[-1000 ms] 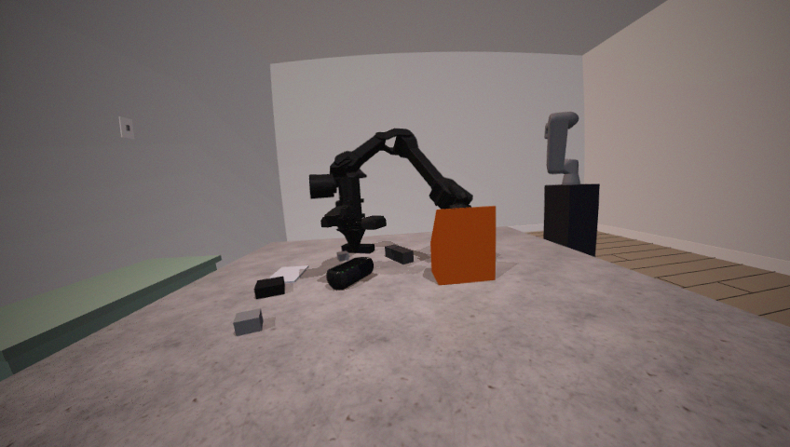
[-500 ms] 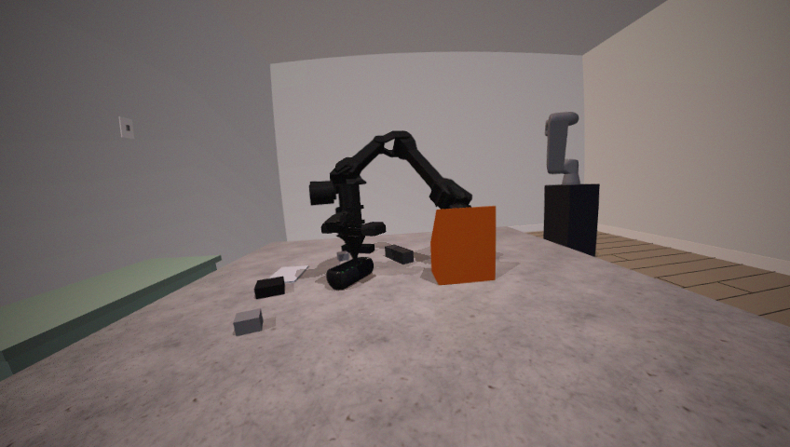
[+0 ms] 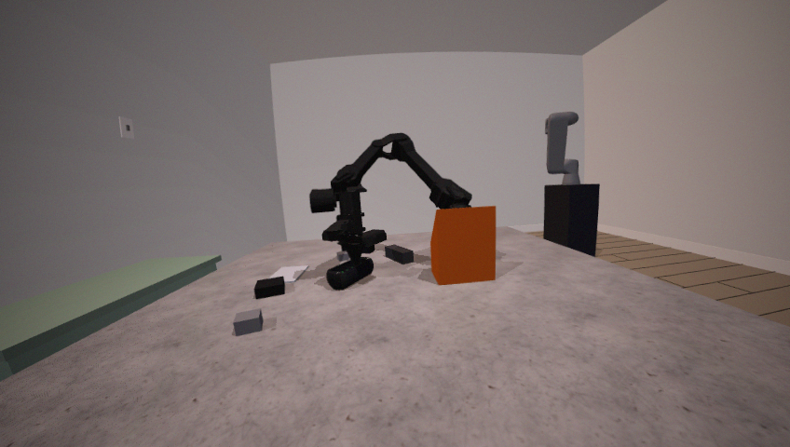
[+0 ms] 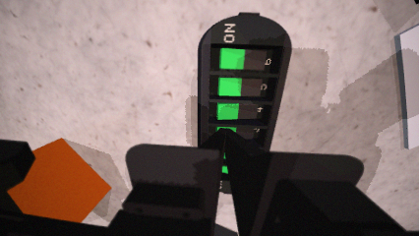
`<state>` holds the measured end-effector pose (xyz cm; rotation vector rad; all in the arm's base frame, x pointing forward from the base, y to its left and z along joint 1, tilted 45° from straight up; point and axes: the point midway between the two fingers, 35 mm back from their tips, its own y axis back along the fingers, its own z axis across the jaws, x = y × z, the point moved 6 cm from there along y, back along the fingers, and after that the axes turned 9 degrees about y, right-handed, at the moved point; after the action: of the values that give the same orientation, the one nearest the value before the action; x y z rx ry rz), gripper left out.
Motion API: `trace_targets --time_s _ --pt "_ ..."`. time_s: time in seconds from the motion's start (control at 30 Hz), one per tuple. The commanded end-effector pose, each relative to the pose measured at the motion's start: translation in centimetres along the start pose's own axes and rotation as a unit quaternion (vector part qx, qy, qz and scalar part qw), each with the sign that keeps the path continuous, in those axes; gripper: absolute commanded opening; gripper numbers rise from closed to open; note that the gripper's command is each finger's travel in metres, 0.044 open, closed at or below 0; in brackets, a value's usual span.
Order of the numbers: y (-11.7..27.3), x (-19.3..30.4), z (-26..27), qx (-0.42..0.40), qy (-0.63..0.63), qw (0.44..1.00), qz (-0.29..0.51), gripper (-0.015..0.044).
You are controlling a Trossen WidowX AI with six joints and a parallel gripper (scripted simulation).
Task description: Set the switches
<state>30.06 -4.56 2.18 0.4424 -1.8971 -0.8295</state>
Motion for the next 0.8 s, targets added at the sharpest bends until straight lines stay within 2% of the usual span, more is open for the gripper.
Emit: trace_targets --time_s 0.0,0.3,0.47,0.77 --pt "-0.4 0.0 0.1 0.0 0.002 1.0 0.003 0.0" --pt "-0.4 0.0 0.1 0.0 0.002 1.0 0.003 0.0" --pt "3.8 0.0 0.1 0.0 0.002 1.0 0.002 0.0" --pt "4.0 -1.0 -0.1 0.0 0.002 1.0 0.002 0.0"
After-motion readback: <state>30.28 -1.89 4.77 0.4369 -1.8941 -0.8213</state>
